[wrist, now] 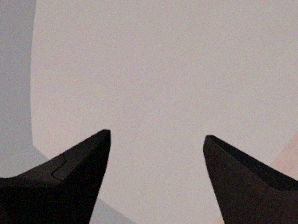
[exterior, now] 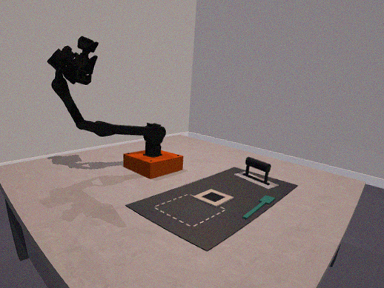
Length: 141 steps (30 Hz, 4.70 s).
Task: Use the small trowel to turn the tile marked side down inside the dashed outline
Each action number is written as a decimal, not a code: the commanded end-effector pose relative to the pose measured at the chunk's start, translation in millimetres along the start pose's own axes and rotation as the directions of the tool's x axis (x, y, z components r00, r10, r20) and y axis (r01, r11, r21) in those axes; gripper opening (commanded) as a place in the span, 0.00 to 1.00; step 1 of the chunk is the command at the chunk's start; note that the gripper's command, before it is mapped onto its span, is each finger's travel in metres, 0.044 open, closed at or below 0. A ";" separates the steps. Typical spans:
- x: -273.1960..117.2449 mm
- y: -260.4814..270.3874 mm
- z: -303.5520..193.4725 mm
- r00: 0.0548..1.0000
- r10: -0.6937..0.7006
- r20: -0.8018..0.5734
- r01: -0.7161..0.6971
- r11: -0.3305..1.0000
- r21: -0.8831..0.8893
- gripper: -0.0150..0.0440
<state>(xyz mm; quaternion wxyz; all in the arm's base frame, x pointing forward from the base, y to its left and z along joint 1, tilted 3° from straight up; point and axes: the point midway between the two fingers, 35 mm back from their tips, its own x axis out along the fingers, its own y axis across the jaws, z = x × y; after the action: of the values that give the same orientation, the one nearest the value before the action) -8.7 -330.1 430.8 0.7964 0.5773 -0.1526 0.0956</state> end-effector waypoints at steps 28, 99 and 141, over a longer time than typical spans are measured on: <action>72.5 131.6 -150.3 0.972 -0.063 -0.225 -0.060 0.863 -0.501 0.71; 299.4 -234.3 -604.9 -0.178 -0.926 -0.333 0.290 0.274 -0.917 0.71; 267.9 -333.3 -639.6 -0.345 -0.877 -0.334 0.336 0.216 -0.917 0.69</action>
<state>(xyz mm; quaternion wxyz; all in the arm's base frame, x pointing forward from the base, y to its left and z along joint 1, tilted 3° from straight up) 437.6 164.8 49.1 0.6974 0.1464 0.6925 -0.1126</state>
